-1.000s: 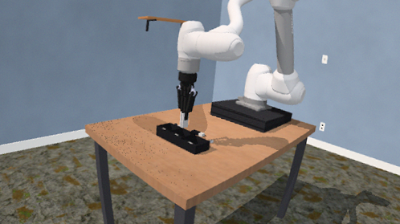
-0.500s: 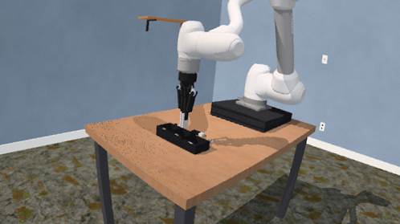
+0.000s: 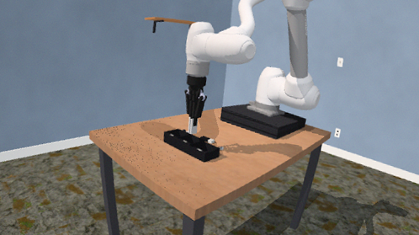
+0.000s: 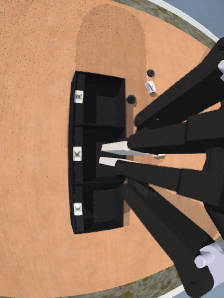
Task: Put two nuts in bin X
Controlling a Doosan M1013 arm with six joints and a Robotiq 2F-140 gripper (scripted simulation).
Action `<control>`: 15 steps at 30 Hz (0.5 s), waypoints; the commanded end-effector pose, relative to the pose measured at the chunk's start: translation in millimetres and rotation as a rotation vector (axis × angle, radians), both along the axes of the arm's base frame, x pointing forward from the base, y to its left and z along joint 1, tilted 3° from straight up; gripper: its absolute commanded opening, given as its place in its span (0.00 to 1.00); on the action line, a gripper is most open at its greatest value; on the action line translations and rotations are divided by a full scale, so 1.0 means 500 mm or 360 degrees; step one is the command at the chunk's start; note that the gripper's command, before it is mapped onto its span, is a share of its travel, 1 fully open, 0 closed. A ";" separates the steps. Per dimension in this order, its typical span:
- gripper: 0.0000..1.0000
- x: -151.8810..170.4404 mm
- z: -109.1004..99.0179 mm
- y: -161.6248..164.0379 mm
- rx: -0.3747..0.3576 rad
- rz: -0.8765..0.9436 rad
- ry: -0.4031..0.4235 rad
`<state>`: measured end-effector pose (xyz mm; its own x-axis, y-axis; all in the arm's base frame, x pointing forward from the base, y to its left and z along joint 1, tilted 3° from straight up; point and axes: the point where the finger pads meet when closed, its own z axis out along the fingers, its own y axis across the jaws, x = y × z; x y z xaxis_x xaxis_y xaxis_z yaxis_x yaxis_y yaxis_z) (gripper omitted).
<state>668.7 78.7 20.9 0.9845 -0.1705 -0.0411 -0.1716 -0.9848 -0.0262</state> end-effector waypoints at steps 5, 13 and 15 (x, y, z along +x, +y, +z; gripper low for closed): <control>0.05 0.008 0.008 0.006 0.0006 -0.0005 -0.0009; 0.05 0.008 0.008 0.006 0.0006 -0.0005 -0.0009; 0.05 0.008 0.003 0.007 0.0006 -0.0005 -0.0009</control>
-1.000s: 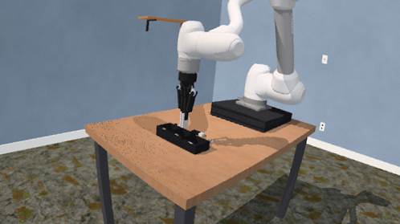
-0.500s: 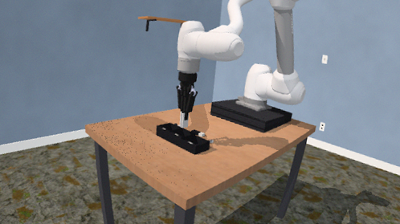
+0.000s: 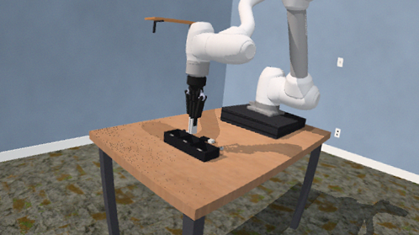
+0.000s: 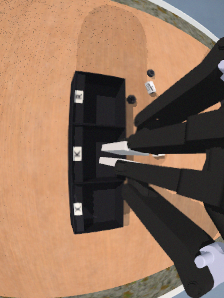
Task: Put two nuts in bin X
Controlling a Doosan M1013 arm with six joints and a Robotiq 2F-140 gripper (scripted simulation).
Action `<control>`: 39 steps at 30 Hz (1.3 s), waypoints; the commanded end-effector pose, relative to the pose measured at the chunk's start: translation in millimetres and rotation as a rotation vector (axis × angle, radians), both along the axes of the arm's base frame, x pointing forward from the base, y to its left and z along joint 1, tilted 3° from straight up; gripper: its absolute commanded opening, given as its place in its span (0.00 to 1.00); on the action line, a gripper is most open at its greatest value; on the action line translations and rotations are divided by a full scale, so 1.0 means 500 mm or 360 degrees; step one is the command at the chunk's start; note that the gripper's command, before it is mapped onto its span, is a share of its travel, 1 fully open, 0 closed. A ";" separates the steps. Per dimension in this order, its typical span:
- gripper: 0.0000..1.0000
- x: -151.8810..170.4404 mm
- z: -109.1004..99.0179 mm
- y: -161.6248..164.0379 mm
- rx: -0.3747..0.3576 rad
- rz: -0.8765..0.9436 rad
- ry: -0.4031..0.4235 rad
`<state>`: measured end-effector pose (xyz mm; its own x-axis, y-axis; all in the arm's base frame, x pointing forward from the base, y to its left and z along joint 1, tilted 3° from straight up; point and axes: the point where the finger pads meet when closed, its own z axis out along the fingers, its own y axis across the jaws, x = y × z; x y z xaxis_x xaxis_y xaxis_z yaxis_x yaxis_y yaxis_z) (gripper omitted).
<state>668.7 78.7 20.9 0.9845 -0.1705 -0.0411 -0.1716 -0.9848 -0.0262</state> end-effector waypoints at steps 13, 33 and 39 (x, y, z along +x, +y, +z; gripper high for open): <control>0.05 0.006 -0.056 0.009 0.0006 -0.0005 -0.0009; 0.05 0.005 -0.110 0.011 0.0006 -0.0005 -0.0009; 0.05 0.005 -0.110 0.011 0.0006 -0.0005 -0.0009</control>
<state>676.2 81.2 -29.9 0.9845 -0.1732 -0.0289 -0.1740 -0.9843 -0.0288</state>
